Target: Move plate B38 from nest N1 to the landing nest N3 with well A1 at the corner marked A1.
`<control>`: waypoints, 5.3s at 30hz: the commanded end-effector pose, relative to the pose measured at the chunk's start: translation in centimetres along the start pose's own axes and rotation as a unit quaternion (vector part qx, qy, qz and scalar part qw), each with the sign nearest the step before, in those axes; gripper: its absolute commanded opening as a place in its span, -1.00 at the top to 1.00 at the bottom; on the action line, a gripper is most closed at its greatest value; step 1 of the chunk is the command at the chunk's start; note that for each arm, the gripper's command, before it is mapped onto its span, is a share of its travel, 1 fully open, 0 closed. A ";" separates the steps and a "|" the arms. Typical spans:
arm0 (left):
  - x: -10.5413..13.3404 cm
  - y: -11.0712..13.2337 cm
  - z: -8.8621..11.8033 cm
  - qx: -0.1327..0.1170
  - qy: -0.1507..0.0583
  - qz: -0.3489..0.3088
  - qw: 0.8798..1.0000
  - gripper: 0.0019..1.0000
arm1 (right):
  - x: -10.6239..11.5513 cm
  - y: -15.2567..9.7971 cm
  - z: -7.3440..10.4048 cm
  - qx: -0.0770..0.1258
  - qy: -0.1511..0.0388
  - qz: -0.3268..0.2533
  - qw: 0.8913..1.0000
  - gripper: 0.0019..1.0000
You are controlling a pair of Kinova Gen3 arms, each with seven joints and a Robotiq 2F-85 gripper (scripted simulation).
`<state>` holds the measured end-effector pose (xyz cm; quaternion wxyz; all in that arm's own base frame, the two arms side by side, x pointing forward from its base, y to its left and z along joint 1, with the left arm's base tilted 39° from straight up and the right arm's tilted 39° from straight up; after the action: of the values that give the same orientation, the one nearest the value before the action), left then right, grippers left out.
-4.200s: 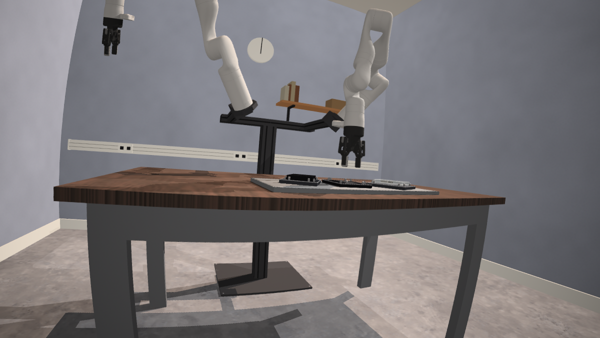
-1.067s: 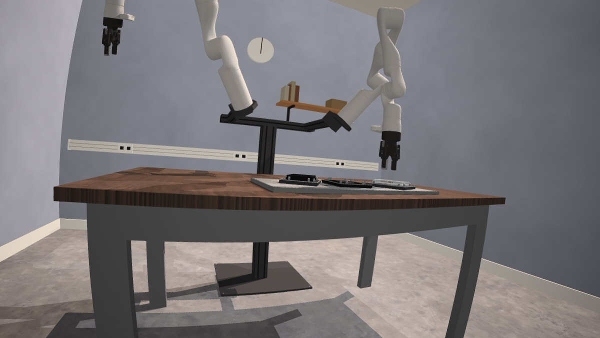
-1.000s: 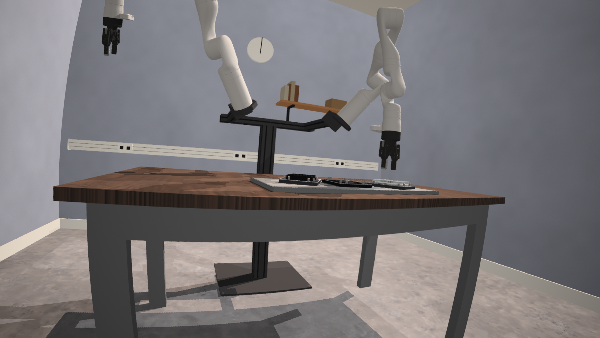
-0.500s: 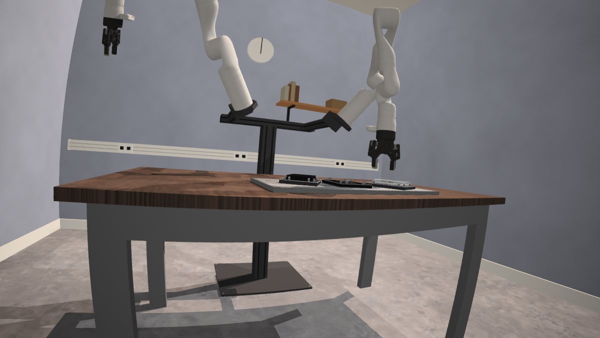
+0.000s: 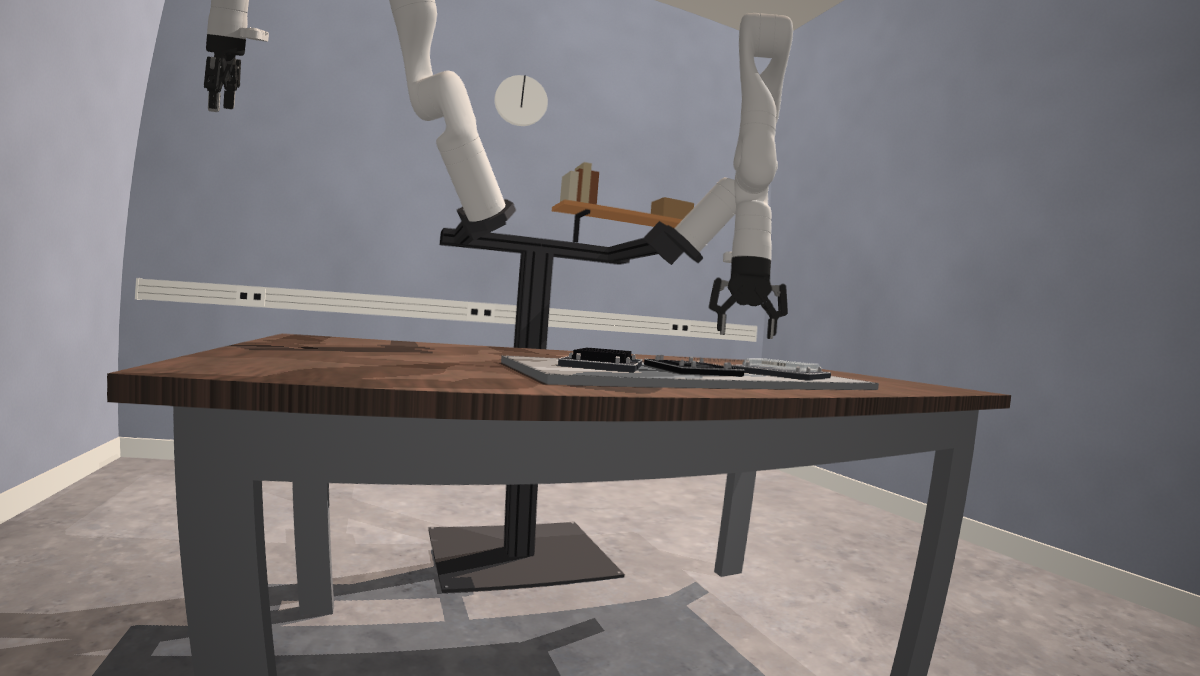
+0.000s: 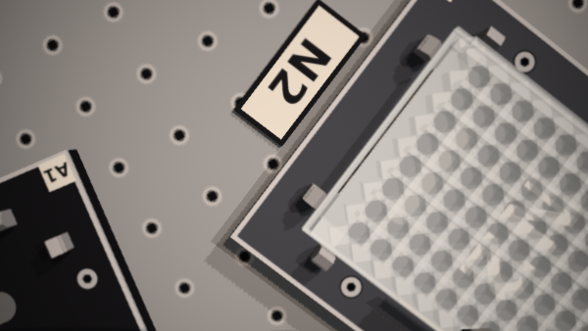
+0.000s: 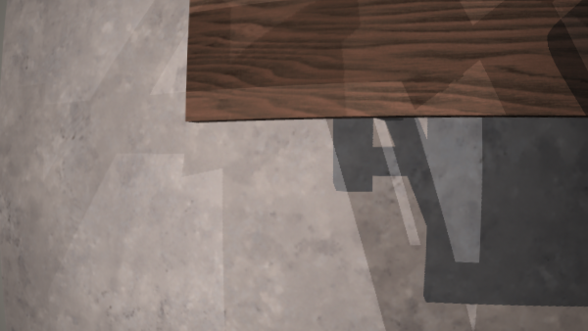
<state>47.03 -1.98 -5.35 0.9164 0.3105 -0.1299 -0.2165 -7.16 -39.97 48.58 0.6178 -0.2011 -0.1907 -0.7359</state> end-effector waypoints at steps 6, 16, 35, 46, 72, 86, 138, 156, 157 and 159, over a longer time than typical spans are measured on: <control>1.2 -2.6 0.0 0.003 0.015 -0.031 0.999 -1.00 | 0.0 -0.2 0.2 -0.001 -0.001 0.000 1.000 -1.00; 1.9 -5.2 -0.2 0.004 0.017 -0.033 0.999 -1.00 | 0.0 -0.2 0.2 -0.001 -0.001 0.000 1.000 -1.00; 3.8 -10.6 -0.2 0.003 0.016 -0.034 0.999 -1.00 | 0.0 -0.2 0.2 -0.001 -0.001 0.000 1.000 -1.00; 5.0 -13.9 -0.2 0.003 0.016 -0.035 0.999 -1.00 | 0.0 -0.2 0.2 -0.001 -0.001 0.000 1.000 -1.00; 7.5 -21.1 -0.3 0.002 0.017 -0.035 0.999 -1.00 | 0.0 -0.2 0.2 -0.001 -0.001 0.000 1.000 -1.00; 8.9 -24.8 -0.3 0.002 0.017 -0.035 0.999 -1.00 | 0.0 -0.2 0.2 -0.001 -0.001 0.000 1.000 -1.00; 9.2 -25.8 -0.4 0.003 0.018 -0.031 0.999 -1.00 | 0.0 -0.2 0.2 -0.001 -0.001 0.000 1.000 -1.00; 9.7 -25.6 -1.9 0.002 0.011 -0.033 0.999 -1.00 | 0.0 -0.2 0.2 -0.001 -0.001 0.000 1.000 -1.00; 9.6 -25.6 -2.0 0.002 0.011 -0.033 0.999 -1.00 | 0.0 -0.2 0.2 -0.001 -0.001 0.000 1.000 -1.00; 9.6 -25.6 -2.2 0.002 0.011 -0.034 0.999 -1.00 | 0.0 -0.2 0.2 -0.001 -0.001 0.000 1.000 -1.00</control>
<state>47.68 -23.99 -21.74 0.9106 0.3195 -0.1066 -0.2395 -7.16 -39.97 48.58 0.6178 -0.2011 -0.1907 -0.7359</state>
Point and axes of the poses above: on each arm, the point where the finger pads meet when closed, its own z axis back along the fingers, its own y axis across the jaws, x = y × z, the point moved 4 cm from there along z, back along the fingers
